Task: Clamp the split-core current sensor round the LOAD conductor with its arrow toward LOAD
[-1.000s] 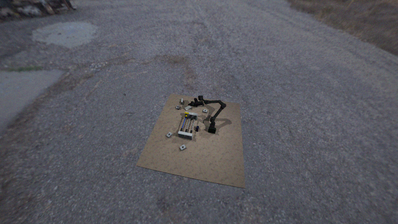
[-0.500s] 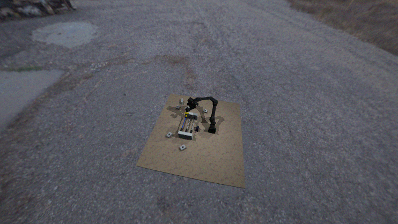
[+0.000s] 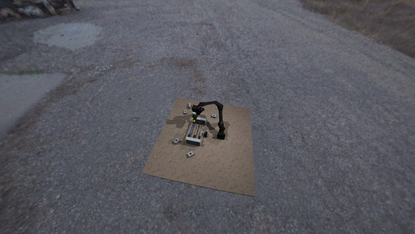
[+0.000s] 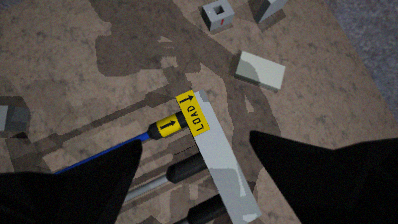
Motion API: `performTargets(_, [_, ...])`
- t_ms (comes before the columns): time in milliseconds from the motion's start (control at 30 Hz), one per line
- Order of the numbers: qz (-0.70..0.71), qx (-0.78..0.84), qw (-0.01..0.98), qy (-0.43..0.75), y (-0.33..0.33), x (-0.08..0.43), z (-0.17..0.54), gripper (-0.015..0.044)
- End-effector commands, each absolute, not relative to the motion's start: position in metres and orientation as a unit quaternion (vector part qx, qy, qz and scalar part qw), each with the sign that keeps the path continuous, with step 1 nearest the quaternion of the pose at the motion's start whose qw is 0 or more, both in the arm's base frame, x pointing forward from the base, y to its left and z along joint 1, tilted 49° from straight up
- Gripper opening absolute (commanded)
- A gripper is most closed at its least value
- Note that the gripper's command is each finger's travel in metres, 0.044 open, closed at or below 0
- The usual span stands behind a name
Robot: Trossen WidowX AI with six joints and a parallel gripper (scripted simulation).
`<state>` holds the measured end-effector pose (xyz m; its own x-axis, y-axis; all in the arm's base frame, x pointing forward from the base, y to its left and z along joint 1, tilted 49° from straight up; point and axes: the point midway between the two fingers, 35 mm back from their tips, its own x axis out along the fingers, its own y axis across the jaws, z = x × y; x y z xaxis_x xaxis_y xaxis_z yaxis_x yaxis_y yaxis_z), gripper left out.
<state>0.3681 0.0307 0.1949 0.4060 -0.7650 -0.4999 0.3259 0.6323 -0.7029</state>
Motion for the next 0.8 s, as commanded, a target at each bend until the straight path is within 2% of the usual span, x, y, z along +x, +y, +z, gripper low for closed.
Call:
performTargets(0, [-0.344, -0.26, 0.796, 0.424, 0.03, 0.368, 0.195, 0.044])
performTargets(267, [-0.344, -0.26, 0.796, 0.424, 0.03, 0.368, 0.195, 0.044])
performTargets(367, [-0.328, -0.263, 0.79, 0.447, 0.04, 0.358, 0.173, 0.044])
performTargets(767, [-0.275, -0.3, 0.671, 0.62, 0.071, 0.22, 0.035, 0.044])
